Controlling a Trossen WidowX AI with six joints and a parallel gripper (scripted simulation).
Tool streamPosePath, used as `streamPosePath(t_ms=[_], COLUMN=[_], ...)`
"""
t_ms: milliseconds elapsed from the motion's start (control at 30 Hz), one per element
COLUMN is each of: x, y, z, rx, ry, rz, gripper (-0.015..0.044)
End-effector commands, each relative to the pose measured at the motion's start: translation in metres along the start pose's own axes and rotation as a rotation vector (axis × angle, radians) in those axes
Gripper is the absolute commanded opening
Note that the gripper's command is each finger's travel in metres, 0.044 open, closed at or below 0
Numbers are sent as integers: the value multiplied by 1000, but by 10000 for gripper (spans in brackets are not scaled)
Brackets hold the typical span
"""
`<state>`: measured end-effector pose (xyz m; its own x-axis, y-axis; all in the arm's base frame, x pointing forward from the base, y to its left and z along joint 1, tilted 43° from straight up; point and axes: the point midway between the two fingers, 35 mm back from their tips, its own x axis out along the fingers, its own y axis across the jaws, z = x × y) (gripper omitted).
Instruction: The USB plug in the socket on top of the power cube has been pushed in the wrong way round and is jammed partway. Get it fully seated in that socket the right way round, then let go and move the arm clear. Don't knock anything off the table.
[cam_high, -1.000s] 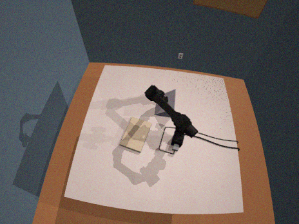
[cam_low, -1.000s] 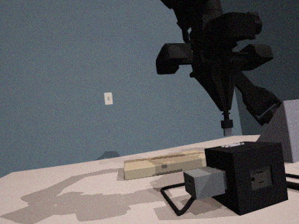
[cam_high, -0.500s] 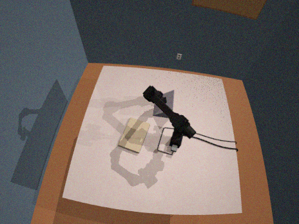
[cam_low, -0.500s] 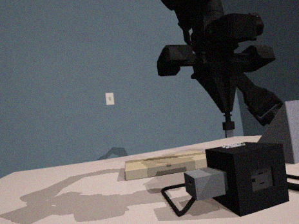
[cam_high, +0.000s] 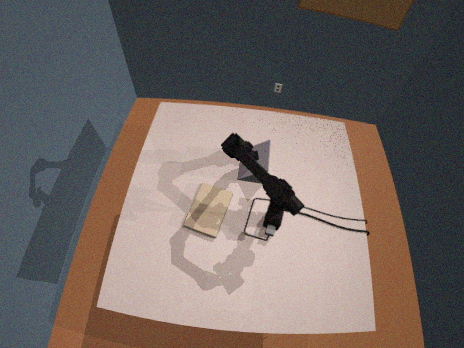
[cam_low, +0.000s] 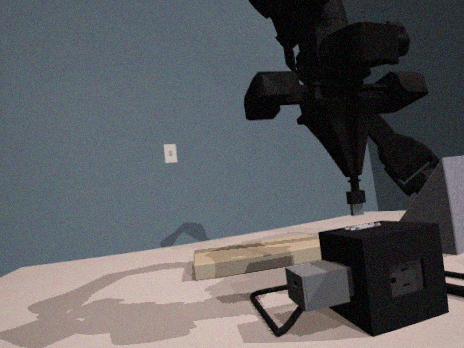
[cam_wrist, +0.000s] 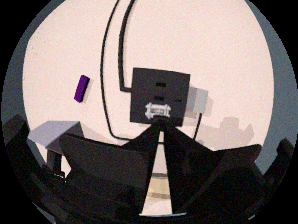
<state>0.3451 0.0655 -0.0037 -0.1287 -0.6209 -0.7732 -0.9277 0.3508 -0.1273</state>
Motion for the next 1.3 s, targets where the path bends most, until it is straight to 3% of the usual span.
streamPosePath(t_ms=[0, 1267], x=[2, 6], y=[1, 2], z=[0, 1], rx=[-3, 5], ry=[-2, -14], rz=[5, 5], gripper=[0, 0])
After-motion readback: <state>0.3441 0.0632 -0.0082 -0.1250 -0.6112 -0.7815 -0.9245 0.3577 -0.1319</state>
